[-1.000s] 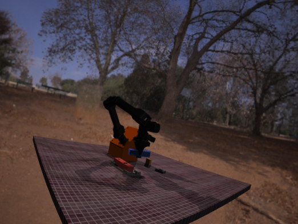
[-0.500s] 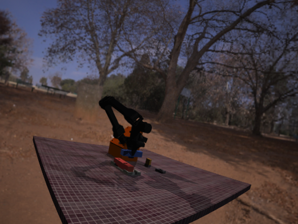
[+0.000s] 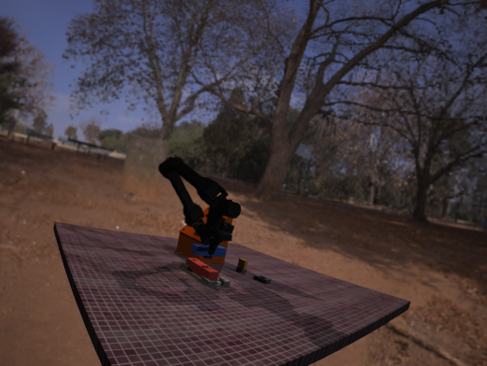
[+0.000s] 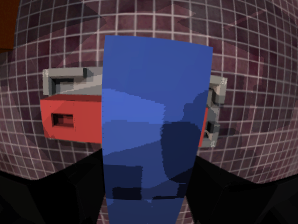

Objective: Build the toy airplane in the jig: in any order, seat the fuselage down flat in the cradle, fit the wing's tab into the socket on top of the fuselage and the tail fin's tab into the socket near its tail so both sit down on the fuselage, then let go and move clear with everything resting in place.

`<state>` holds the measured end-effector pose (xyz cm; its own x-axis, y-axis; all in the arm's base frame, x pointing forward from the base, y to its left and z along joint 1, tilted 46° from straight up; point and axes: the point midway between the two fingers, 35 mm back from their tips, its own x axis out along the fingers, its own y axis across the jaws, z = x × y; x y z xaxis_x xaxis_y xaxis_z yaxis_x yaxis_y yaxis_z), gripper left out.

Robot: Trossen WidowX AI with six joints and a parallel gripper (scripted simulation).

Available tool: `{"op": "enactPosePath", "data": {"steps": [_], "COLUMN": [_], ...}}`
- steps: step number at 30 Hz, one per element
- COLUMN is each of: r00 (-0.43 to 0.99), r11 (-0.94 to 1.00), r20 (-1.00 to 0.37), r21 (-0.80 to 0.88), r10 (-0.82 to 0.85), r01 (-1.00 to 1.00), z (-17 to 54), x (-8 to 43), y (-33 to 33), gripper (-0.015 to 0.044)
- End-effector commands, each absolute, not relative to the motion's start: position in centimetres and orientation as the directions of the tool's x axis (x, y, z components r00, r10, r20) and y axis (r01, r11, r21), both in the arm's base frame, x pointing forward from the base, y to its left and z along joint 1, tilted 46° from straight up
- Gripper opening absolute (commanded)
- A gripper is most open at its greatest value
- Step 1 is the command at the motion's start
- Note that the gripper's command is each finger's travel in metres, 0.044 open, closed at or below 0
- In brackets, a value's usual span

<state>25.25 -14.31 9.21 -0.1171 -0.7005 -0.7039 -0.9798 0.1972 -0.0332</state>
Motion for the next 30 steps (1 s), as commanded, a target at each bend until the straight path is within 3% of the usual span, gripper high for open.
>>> {"op": "enactPosePath", "data": {"steps": [1,30], "r00": [-0.116,-0.115], "r11": [0.192,0.192], "r20": [-0.701,-0.701], "r21": [-0.031,-0.031], "r10": [-0.704,-0.704], "r01": [-0.981,-0.981], "z": [9.3,7.5], "x": [25.2,25.0], "y": [-14.4,-16.2], "gripper": [0.0195,0.0195]}}
